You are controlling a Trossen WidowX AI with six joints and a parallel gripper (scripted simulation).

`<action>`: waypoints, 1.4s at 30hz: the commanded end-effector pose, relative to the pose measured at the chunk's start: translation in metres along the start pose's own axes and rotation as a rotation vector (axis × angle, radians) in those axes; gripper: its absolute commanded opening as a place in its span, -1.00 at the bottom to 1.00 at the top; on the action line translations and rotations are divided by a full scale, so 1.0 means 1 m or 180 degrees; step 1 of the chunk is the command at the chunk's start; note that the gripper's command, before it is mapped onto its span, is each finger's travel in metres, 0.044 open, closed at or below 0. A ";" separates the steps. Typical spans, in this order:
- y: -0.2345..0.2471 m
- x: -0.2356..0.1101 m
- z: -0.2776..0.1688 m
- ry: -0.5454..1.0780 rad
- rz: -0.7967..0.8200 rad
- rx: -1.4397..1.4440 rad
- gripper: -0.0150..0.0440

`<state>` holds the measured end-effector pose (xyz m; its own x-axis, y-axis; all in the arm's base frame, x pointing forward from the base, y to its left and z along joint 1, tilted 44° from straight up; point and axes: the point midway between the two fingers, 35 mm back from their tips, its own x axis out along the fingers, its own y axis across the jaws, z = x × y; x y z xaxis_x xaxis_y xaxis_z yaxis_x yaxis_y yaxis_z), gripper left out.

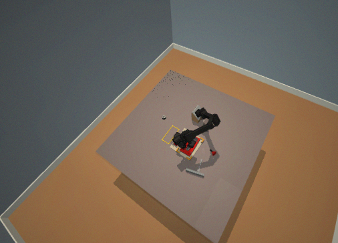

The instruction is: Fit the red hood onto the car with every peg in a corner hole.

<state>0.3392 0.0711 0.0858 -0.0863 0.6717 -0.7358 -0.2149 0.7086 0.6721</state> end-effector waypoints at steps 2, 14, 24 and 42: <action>0.017 -0.001 -0.004 -0.0031 0.0026 0.0061 -0.49; 0.028 0.013 -0.008 -0.0041 0.0051 0.0114 -0.49; 0.031 0.049 -0.009 -0.0042 0.0058 0.0114 -0.49; 0.031 0.049 -0.009 -0.0042 0.0058 0.0113 -0.49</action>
<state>0.3190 0.1241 0.0695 -0.0789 0.6851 -0.7242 -0.1799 0.7047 0.6863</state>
